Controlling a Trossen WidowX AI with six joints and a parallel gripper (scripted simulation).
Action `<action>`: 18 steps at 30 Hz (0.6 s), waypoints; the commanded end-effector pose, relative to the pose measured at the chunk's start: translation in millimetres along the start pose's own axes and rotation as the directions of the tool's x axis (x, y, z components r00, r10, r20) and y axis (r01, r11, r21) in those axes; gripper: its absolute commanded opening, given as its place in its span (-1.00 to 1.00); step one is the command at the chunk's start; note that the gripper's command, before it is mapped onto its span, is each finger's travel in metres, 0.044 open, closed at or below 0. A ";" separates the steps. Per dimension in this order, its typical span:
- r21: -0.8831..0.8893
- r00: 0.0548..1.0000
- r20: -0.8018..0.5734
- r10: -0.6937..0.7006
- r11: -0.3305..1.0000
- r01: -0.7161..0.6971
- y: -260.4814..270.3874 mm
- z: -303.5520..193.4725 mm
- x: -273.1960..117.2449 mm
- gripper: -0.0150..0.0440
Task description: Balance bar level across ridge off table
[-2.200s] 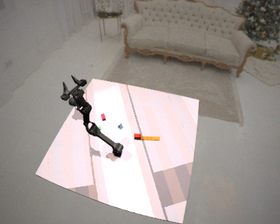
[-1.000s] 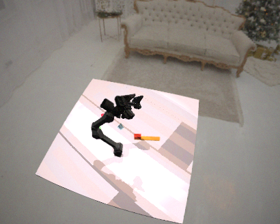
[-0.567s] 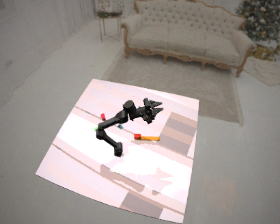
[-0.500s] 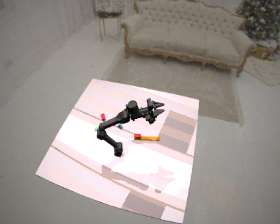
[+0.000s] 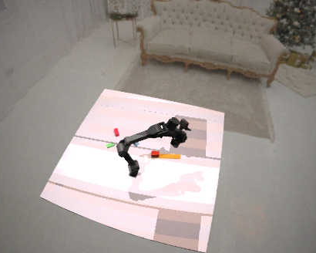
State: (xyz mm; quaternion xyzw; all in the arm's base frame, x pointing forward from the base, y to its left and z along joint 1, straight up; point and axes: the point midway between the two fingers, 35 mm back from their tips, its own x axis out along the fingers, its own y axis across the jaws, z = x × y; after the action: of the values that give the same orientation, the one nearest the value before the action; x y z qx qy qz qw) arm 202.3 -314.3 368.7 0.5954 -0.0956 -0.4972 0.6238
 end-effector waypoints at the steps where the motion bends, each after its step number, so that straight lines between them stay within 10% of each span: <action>1: -0.127 0.986 -0.075 -0.148 0.982 0.138 -32.1 -24.8 19.9 0.58; 18: -0.789 0.556 -0.278 -0.783 0.516 0.332 -183.8 -133.4 27.2 0.58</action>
State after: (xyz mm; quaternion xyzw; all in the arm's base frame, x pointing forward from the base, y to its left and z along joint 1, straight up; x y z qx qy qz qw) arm 223.1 -226.8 182.1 0.4815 0.4350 -0.4822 0.5886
